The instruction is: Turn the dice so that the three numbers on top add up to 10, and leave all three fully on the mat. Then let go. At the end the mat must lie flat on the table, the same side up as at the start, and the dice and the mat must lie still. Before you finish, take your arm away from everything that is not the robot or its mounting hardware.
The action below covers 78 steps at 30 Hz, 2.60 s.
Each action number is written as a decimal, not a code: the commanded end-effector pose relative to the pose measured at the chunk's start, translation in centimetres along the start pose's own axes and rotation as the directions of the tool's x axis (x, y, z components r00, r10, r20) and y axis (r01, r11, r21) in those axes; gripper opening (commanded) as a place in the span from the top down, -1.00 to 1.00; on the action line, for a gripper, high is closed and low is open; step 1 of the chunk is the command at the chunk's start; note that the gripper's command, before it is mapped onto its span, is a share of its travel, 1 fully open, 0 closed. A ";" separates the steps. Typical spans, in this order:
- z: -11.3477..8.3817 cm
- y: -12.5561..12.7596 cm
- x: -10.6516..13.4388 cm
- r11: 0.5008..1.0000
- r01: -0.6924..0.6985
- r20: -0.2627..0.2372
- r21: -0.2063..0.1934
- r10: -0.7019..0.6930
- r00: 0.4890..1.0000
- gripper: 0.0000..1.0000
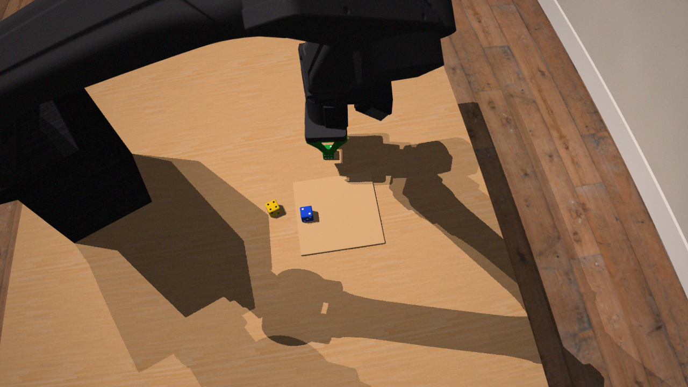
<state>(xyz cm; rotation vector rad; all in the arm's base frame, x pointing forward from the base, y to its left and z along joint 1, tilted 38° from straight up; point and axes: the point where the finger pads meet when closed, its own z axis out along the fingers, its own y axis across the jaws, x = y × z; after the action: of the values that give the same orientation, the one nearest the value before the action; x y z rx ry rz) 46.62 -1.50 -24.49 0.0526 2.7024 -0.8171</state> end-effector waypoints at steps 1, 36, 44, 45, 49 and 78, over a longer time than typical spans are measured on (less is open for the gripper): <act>-0.3 0.6 0.3 1.000 0.020 0.011 -0.007 -0.020 1.000 0.32; -0.4 0.6 0.3 1.000 0.017 0.016 -0.008 -0.017 1.000 0.32; -0.4 0.6 0.3 1.000 0.017 0.016 -0.008 -0.017 1.000 0.32; -0.4 0.6 0.3 1.000 0.017 0.016 -0.008 -0.017 1.000 0.32; -0.4 0.6 0.3 1.000 0.017 0.016 -0.008 -0.017 1.000 0.32; 2.2 0.5 0.2 1.000 0.012 0.011 -0.006 -0.012 1.000 0.32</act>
<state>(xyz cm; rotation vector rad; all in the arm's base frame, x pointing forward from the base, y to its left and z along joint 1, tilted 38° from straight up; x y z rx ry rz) 46.57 -2.84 -26.07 0.0677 2.7067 -0.8196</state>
